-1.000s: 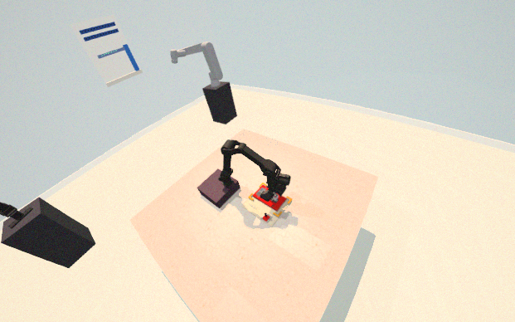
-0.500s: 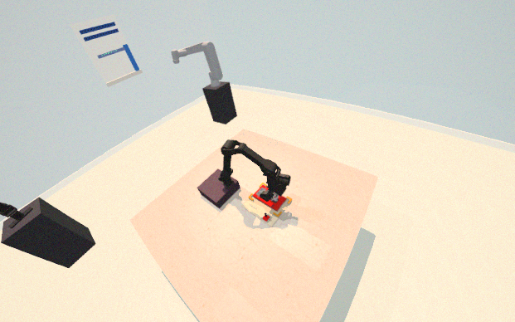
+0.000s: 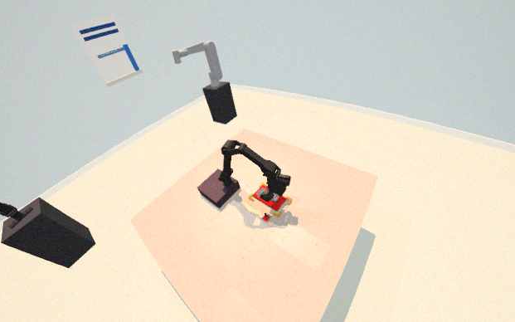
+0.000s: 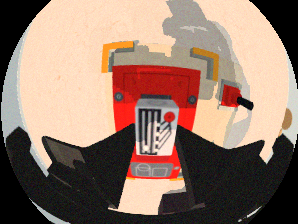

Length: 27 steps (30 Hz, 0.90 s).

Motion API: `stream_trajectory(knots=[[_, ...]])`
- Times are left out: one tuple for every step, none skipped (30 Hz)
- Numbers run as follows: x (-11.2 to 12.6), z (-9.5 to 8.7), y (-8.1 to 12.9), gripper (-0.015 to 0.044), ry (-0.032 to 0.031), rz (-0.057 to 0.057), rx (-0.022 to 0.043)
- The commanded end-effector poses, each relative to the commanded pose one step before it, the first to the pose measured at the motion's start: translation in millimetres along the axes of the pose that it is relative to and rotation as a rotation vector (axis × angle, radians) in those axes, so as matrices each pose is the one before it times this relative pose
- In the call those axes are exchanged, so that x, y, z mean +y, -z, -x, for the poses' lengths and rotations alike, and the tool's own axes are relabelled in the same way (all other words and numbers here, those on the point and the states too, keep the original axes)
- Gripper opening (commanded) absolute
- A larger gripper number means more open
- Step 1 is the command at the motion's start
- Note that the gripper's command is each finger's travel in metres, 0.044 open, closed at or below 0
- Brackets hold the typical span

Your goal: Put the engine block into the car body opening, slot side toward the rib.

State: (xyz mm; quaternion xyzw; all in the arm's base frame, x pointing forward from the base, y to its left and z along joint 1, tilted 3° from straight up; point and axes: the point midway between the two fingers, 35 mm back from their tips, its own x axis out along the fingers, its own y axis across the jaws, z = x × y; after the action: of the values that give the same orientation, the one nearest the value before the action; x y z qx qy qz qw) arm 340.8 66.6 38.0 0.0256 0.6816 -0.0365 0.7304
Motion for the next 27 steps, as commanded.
stream_trajectory(knots=[[-0.74, -1.74, 0.44, 0.016, 0.00362, 0.0007, 0.00008], [0.0, -0.22, 0.0, 0.016, 0.0, -0.0014, 0.0], [-0.12, -0.22, -0.09, 0.016, 0.00001, -0.0014, -0.00001], [-0.04, -0.21, -0.03, 0.016, 0.0, -0.0013, 0.0], [-0.01, -0.22, -0.01, 0.016, 0.0, -0.0013, 0.0], [-0.01, -0.23, 0.0, 0.016, 0.0, -0.0013, 0.0], [-0.01, -0.23, 0.0, 0.016, 0.0, -0.0013, 0.0], [0.0, -0.22, 0.0, 0.016, 0.0, -0.0013, 0.0], [0.0, -0.22, 0.0, 0.016, 0.0, -0.0012, 0.0], [0.0, -0.23, 0.0, 0.016, 0.0, -0.0009, 0.0], [0.0, -0.22, 0.0, 0.016, 0.0, -0.0006, 0.0], [0.0, -0.22, 0.0, 0.016, 0.0, -0.0003, 0.0], [0.0, -0.22, 0.0, 0.016, 0.0, -0.0001, 0.0], [0.0, -0.22, 0.0, 0.016, 0.0, 0.0001, 0.0], [0.0, -0.22, 0.0, 0.016, 0.0, 0.0002, 0.0], [0.0, -0.22, 0.0, 0.016, 0.0, 0.0003, 0.0], [0.0, -0.22, 0.0, 0.016, 0.0, 0.0003, 0.0], [-0.08, -0.21, -0.06, 0.016, 0.00001, 0.0004, 0.0], [-0.03, -0.23, -0.02, 0.016, 0.0, 0.0004, 0.0], [-0.01, -0.22, -0.01, 0.016, 0.0, 0.0004, 0.0], [0.0, -0.23, 0.0, 0.016, 0.0, 0.0004, 0.0], [-0.01, -0.22, 0.0, 0.016, 0.0, 0.0004, 0.0], [0.0, -0.22, 0.0, 0.016, 0.0, 0.0004, 0.0], [0.0, -0.22, 0.0, 0.016, 0.0, 0.0005, 0.0], [-0.01, -0.22, 0.0, 0.016, 0.0, 0.0005, 0.0], [0.0, -0.22, 0.0, 0.016, 0.0, 0.0005, 0.0], [0.01, -0.22, 0.0, 0.016, 0.0, 0.0005, 0.0]])
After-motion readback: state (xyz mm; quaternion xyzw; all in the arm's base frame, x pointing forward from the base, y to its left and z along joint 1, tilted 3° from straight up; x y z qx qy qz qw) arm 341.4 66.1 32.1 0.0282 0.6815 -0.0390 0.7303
